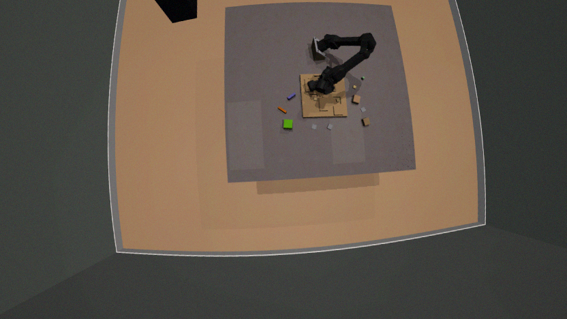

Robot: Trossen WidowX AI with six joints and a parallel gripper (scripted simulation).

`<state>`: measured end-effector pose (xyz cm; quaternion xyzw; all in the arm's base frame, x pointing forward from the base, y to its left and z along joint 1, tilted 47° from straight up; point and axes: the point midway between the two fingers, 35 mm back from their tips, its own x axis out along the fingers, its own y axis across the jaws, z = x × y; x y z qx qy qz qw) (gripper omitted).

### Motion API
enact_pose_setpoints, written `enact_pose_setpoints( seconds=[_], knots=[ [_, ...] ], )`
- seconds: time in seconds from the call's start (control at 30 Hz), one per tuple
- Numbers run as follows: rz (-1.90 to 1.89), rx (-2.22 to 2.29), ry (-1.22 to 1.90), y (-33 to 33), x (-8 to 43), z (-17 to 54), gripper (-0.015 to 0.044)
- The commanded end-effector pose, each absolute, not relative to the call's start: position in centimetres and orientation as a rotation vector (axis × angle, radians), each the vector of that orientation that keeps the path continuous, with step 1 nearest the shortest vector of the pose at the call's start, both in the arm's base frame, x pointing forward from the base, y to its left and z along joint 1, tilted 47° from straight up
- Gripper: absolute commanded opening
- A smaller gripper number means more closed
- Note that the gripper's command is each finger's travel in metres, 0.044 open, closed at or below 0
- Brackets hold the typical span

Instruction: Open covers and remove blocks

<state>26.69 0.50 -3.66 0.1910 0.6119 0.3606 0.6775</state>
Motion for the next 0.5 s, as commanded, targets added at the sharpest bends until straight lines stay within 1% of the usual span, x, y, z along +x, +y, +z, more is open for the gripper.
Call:
enact_pose_setpoints(
  seconds=[0.0, 0.47],
  knots=[
    [0.808, 0.42, 1.371, -0.1, 26.9, -3.2, 0.008],
    [0.807, 0.423, 1.372, -1.4, 26.8, -2.0, 0.008]
  ],
)
